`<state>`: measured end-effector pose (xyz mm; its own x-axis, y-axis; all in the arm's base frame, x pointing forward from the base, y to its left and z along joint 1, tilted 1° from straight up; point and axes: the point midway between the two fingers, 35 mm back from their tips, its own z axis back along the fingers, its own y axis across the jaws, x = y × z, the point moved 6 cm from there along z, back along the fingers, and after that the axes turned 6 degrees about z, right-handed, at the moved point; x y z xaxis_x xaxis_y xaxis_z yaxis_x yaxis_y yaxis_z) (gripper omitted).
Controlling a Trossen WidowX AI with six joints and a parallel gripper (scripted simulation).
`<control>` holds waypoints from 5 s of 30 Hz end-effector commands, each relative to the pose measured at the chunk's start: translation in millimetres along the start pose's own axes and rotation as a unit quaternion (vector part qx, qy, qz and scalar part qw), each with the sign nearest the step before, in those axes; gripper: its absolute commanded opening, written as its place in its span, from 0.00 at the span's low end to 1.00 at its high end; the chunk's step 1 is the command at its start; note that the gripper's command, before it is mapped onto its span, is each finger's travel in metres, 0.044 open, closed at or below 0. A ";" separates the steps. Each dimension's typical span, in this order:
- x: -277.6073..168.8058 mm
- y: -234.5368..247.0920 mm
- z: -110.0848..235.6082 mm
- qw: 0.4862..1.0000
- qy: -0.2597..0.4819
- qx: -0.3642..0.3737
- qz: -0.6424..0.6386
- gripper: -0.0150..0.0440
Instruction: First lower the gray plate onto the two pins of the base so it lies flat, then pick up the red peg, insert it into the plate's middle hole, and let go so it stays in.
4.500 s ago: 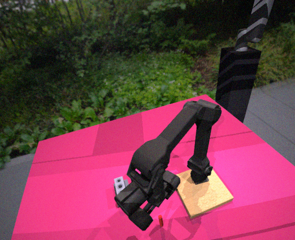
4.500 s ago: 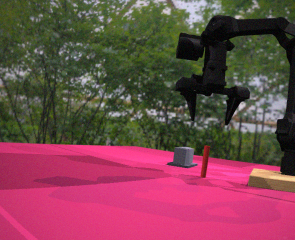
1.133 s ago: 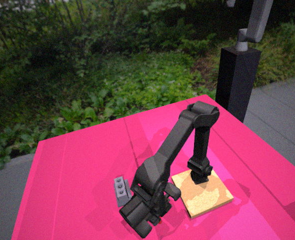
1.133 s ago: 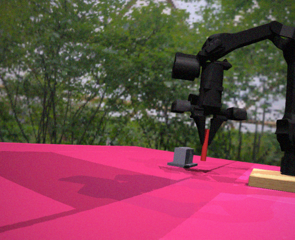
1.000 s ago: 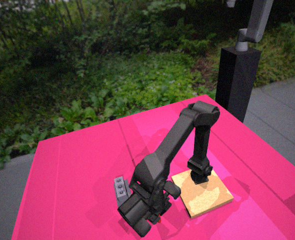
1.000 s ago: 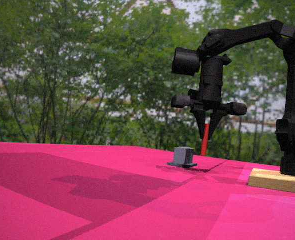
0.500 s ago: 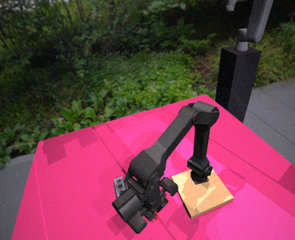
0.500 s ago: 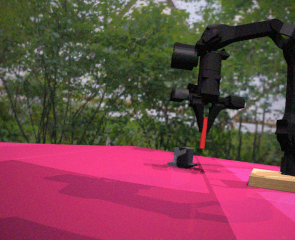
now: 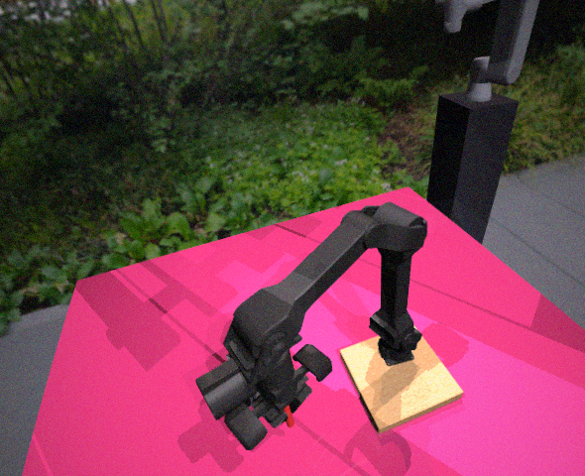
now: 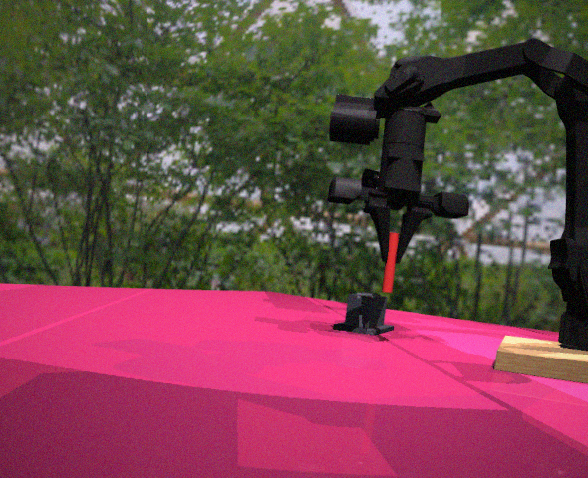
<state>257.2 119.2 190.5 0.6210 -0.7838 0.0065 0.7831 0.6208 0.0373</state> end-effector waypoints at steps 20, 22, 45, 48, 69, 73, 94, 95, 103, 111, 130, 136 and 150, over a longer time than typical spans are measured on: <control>62.7 3.1 1.8 1.000 -0.003 0.000 0.013 0.25; 68.8 2.7 2.0 1.000 -0.004 0.000 0.012 0.25; 138.9 -8.6 3.2 1.000 -0.008 -0.001 0.015 0.25; 148.2 -11.4 3.1 1.000 -0.007 -0.001 0.016 0.25; 173.0 -19.0 2.7 1.000 -0.007 -0.002 0.020 0.25; 173.0 -19.0 2.7 1.000 -0.007 -0.002 0.020 0.25; 173.2 -18.9 -2.3 1.000 -0.009 -0.002 0.018 0.25; 173.1 -18.9 -3.8 1.000 -0.009 -0.002 0.019 0.25; 172.4 -19.0 -15.1 1.000 -0.007 -0.002 0.020 0.25; 172.5 -19.4 -12.2 1.000 -0.008 -0.004 0.019 0.25; 173.8 -18.9 -15.0 1.000 -0.008 -0.004 0.019 0.25; 173.4 -19.3 -14.8 1.000 -0.007 -0.005 0.018 0.25; 173.4 -19.3 -14.8 1.000 -0.007 -0.005 0.018 0.51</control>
<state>350.4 -28.4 176.0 0.6482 -0.7612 0.0221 0.7607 0.6486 0.0276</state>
